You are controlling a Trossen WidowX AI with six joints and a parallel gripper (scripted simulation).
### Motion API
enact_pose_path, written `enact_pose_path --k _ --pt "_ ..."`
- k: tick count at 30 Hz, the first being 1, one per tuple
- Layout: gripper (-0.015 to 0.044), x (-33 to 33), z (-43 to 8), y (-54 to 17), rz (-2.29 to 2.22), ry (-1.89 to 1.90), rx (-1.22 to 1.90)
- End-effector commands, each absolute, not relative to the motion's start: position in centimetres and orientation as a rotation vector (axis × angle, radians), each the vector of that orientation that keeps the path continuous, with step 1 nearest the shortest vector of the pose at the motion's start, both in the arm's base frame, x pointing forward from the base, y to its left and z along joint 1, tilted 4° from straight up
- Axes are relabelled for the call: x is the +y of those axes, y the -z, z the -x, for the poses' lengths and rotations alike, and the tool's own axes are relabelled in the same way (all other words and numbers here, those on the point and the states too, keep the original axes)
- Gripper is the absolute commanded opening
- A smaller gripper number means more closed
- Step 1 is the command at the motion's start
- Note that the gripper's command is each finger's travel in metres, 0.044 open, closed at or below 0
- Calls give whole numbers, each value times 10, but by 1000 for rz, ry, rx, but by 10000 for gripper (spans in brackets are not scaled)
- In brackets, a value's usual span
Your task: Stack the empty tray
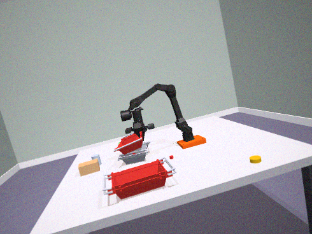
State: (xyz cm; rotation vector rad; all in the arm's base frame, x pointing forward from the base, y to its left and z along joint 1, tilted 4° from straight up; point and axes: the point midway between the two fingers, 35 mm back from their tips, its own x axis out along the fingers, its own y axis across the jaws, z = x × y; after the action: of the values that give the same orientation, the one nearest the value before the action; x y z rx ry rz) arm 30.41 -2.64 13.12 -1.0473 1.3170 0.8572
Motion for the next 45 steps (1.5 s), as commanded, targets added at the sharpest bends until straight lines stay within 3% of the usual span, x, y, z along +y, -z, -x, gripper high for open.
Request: enact_pose_path --k 1,45 --pt "0 -26 -300 -125 1028 -873 1339" --pt "0 -26 -302 -126 1040 -863 1325"
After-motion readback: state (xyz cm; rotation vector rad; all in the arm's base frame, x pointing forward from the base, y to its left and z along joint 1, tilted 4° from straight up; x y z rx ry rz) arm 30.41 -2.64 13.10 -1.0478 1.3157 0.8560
